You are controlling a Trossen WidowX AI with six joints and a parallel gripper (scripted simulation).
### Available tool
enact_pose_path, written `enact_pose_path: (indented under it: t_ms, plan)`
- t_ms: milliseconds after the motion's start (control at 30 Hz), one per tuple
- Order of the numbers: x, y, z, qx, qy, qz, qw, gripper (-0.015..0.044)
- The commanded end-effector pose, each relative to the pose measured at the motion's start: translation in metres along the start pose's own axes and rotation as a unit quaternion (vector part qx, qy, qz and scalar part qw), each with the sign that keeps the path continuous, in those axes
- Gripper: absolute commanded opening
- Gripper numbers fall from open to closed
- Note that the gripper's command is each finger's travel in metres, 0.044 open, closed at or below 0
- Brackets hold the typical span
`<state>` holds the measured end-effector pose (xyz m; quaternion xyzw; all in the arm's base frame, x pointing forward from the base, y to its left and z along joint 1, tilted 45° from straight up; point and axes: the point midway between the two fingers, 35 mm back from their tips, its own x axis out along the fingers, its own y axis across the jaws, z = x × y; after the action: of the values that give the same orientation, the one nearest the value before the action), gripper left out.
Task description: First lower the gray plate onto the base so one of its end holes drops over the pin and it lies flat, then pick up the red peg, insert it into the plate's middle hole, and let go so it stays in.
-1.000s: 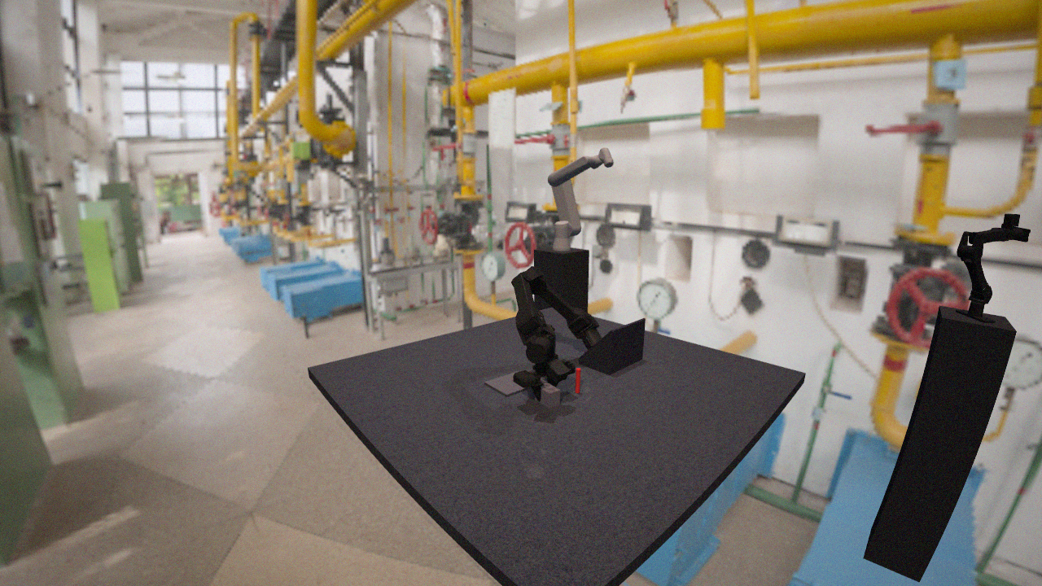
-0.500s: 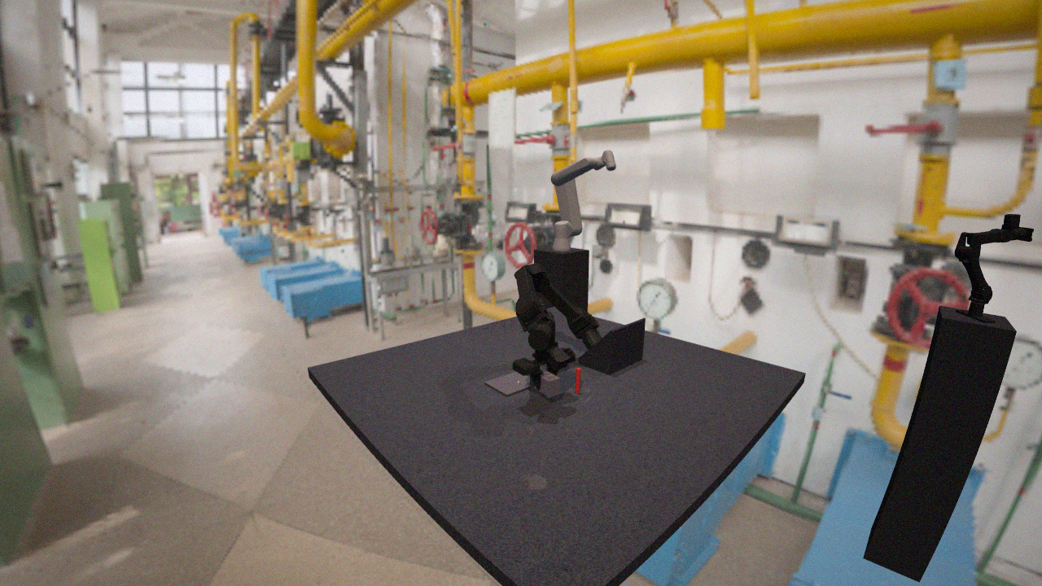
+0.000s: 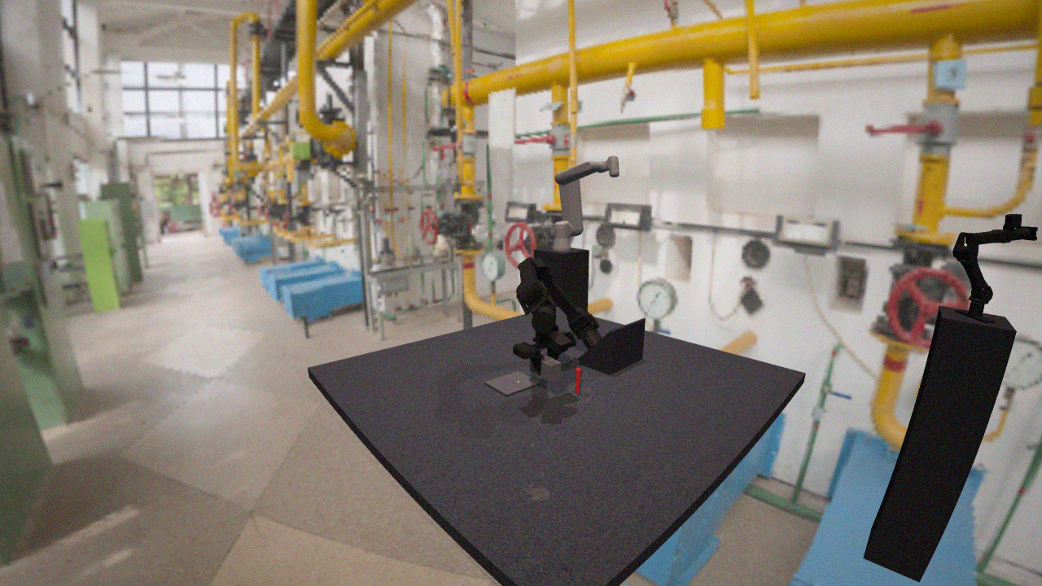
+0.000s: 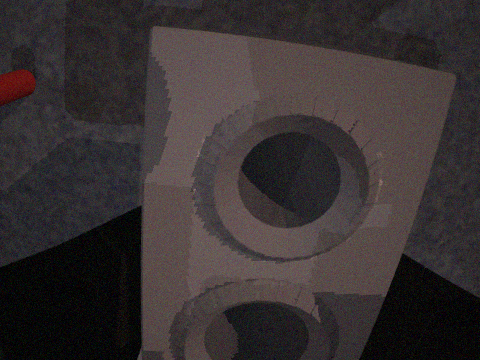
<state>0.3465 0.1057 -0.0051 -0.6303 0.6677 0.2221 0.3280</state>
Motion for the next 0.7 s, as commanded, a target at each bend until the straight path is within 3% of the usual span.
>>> enact_pose_path:
  t_ms: [0, 333, 667]
  plan:
    - [-0.017, 0.001, 0.0, 0.002, -0.003, -0.002, 1.0, 0.0]
    - [-0.047, 0.007, -0.004, 0.002, -0.002, -0.001, 1.0, 0.0]
    - [-0.038, -0.001, -0.021, -0.022, -0.005, -0.001, 1.0, 0.0]
